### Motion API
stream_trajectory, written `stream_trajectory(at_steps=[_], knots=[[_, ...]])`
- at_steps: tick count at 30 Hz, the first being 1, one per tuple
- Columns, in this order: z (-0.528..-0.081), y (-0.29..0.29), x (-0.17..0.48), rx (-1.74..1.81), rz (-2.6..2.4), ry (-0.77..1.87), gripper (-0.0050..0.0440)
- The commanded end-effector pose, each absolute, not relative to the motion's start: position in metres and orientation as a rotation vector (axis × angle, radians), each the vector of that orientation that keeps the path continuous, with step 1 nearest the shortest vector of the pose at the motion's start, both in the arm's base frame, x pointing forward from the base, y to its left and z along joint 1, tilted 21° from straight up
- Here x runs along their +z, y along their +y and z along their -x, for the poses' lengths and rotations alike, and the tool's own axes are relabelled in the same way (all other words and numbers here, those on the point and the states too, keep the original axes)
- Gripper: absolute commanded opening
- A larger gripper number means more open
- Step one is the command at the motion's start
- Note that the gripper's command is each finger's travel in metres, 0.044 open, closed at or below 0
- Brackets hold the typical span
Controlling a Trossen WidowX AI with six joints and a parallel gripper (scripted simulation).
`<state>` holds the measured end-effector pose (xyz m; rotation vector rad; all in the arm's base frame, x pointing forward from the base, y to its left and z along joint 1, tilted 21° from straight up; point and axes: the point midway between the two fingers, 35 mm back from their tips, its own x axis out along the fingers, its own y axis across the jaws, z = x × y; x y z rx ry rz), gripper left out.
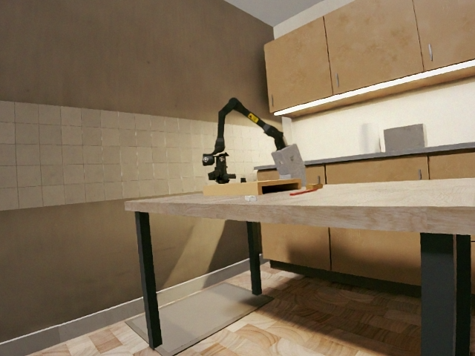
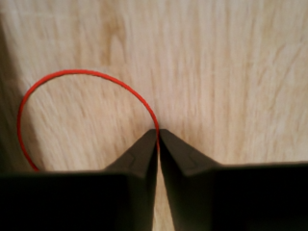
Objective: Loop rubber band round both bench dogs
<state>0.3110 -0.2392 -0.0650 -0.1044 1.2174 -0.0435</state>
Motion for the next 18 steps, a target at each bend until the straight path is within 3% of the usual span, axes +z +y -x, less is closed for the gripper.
stream_trajectory(at_steps=[1, 18], knots=[[-0.315, -0.242, -0.06, -0.049, 0.117, 1.204, 0.0], [-0.308, -0.247, -0.015, -0.051, 0.122, 1.2, -0.0005]])
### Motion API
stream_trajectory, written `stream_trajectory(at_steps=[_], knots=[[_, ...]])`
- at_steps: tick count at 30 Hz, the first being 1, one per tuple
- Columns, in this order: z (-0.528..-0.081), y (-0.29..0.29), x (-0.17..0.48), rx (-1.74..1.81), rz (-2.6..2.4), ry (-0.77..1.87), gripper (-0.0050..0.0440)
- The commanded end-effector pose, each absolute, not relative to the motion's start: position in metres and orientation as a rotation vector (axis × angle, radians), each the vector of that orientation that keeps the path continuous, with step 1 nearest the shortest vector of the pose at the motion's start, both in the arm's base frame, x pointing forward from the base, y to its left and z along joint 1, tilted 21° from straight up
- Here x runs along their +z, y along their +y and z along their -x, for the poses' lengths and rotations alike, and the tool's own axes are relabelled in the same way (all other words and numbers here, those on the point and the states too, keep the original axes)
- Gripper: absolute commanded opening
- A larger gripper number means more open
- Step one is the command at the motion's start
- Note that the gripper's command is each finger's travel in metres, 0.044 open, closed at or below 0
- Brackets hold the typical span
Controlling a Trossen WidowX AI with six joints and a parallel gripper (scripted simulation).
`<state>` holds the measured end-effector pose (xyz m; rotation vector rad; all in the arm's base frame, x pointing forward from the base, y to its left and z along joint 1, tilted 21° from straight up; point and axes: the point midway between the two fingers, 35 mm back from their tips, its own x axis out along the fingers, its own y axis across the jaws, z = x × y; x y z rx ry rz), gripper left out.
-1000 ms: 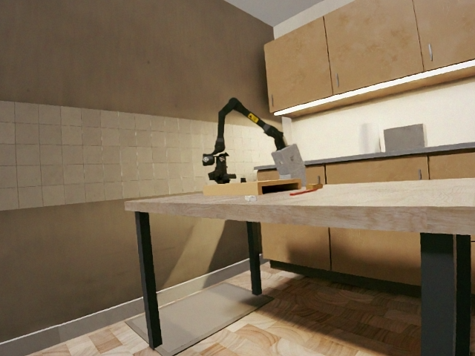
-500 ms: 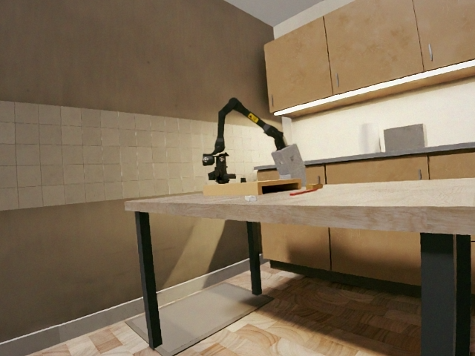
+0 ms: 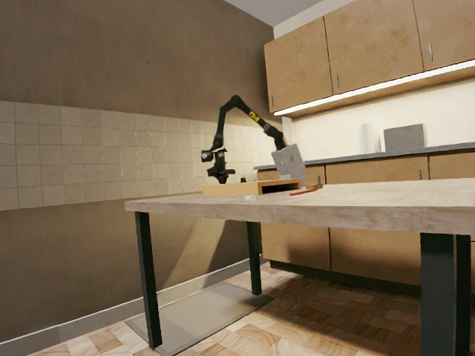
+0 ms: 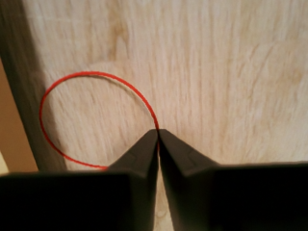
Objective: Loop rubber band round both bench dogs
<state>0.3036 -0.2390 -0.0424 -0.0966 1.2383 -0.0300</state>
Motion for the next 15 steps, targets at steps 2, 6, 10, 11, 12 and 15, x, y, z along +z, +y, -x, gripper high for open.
stream_trajectory(at_steps=[2, 6, 10, 11, 12, 15], knots=[[-0.306, -0.247, -0.008, -0.051, 0.123, 1.2, -0.0013], [-0.302, -0.247, 0.005, -0.051, 0.123, 1.2, -0.0043], [-0.298, -0.247, 0.017, -0.052, 0.123, 1.2, -0.005], [-0.298, -0.247, 0.017, -0.052, 0.123, 1.2, -0.005], [-0.298, -0.247, 0.017, -0.052, 0.123, 1.2, -0.005], [-0.295, -0.246, 0.027, -0.052, 0.123, 1.2, -0.005]])
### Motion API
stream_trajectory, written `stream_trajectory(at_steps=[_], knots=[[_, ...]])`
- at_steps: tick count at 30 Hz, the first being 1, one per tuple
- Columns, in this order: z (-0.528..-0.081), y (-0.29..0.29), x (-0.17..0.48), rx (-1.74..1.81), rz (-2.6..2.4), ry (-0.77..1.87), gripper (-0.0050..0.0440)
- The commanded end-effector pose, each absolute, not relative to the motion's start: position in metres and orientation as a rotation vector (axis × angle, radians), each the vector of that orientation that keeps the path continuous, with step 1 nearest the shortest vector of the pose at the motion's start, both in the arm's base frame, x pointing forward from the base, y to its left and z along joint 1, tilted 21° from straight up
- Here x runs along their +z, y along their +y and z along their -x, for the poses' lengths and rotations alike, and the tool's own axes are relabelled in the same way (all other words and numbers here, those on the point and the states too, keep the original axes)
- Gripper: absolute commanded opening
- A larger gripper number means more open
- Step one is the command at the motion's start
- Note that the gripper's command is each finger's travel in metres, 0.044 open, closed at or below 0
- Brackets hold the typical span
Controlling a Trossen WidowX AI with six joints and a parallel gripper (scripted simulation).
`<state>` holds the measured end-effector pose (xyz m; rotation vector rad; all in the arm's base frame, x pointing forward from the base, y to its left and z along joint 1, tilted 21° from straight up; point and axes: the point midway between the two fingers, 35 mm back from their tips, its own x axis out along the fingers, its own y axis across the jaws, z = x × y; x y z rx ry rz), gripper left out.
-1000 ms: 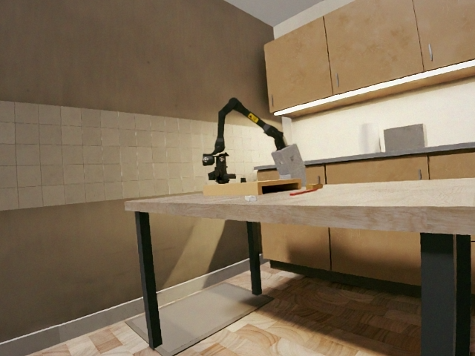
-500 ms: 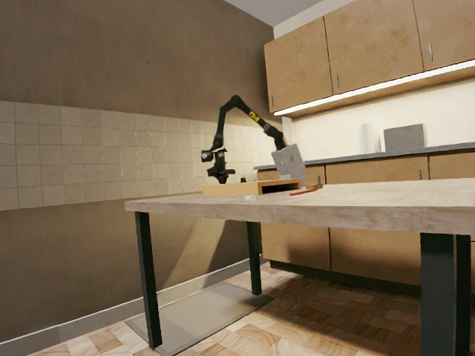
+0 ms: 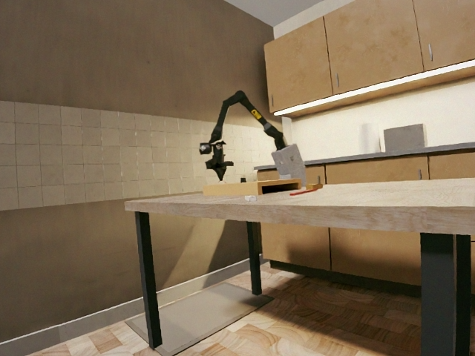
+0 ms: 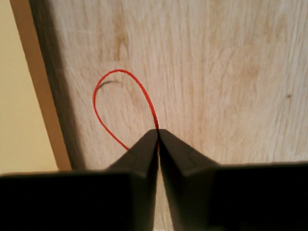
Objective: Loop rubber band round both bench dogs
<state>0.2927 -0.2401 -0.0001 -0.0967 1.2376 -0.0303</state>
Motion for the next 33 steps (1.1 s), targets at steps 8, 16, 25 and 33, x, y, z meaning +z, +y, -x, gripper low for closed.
stream_trajectory(at_steps=[8, 16, 25, 33], knots=[[-0.285, -0.243, 0.051, -0.052, 0.124, 1.2, -0.005], [-0.277, -0.24, 0.069, -0.052, 0.124, 1.2, -0.005], [-0.263, -0.233, 0.095, -0.053, 0.125, 1.2, -0.005], [-0.254, -0.228, 0.112, -0.053, 0.125, 1.2, -0.005]])
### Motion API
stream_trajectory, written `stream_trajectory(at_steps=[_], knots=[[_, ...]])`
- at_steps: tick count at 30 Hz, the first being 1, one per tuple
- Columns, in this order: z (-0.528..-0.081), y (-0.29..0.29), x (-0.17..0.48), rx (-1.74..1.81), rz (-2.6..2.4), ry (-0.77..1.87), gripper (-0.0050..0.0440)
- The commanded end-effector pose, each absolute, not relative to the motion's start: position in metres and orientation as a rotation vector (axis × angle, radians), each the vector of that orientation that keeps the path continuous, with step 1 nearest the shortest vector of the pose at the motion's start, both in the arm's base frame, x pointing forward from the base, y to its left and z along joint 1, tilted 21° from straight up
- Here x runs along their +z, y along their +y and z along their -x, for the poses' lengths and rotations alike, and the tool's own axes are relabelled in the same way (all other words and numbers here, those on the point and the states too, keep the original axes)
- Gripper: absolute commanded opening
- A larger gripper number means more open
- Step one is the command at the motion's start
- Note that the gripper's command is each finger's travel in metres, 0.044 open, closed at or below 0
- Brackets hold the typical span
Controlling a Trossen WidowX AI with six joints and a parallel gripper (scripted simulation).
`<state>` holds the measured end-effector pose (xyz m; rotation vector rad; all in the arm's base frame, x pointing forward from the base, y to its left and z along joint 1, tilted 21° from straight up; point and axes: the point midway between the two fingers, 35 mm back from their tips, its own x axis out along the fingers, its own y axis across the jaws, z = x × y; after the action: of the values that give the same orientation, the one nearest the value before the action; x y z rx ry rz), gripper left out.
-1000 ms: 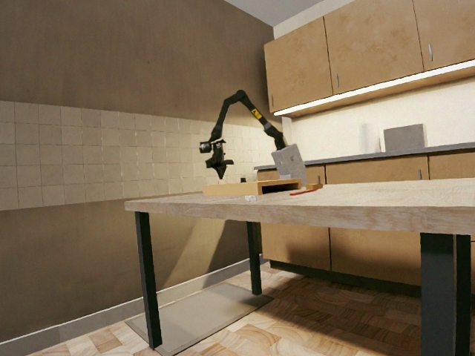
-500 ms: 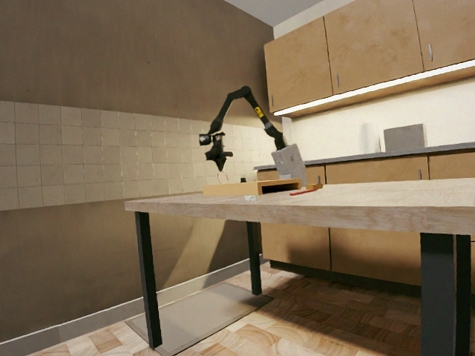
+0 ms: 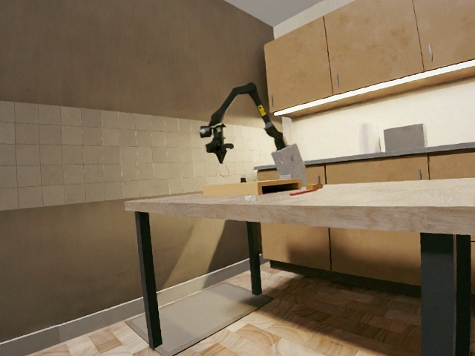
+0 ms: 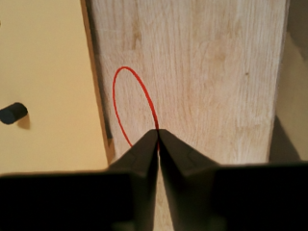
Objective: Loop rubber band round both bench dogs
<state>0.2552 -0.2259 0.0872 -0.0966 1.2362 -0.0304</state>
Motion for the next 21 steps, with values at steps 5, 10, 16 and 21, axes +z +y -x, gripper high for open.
stream_trajectory(at_steps=[5, 10, 16, 21], knots=[[-0.25, -0.226, 0.124, -0.059, 0.133, 1.187, -0.005], [-0.244, -0.216, 0.108, -0.075, 0.072, 1.211, -0.005], [-0.231, -0.199, 0.106, -0.154, -0.039, 1.205, -0.005], [-0.214, -0.177, 0.1, -0.258, -0.19, 1.188, -0.005]])
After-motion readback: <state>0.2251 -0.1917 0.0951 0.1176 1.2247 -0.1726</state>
